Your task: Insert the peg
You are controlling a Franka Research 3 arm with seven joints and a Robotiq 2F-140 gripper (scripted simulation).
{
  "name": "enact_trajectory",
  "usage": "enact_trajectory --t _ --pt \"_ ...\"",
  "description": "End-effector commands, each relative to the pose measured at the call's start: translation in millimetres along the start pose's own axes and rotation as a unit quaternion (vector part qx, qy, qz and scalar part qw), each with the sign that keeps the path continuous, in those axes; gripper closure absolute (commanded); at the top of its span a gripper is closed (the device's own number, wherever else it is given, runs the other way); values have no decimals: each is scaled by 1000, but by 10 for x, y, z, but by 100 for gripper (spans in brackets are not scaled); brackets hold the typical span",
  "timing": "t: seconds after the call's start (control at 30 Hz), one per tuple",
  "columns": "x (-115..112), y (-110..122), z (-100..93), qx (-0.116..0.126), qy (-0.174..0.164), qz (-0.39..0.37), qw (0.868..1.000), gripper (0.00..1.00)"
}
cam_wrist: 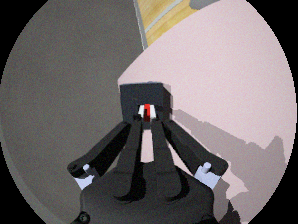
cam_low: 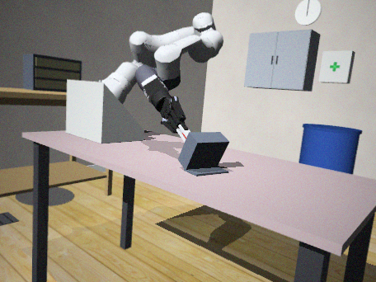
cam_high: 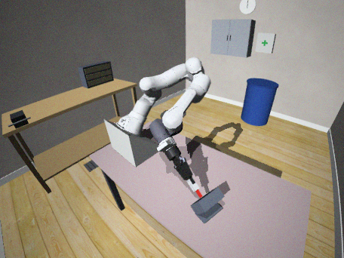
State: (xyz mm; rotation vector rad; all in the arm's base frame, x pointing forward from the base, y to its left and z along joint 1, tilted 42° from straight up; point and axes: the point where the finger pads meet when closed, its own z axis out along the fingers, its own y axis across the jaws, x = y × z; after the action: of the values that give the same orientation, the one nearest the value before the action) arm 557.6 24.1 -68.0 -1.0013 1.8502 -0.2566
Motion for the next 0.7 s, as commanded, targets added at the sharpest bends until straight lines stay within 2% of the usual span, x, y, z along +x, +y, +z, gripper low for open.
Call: enact_trajectory --t 0.0,0.43,0.67 --pt "-13 -12 -7 14 3 0 1000 100" --pt "-42 -58 -101 43 14 3 999 100" --pt "-60 -104 -200 45 15 3 999 100"
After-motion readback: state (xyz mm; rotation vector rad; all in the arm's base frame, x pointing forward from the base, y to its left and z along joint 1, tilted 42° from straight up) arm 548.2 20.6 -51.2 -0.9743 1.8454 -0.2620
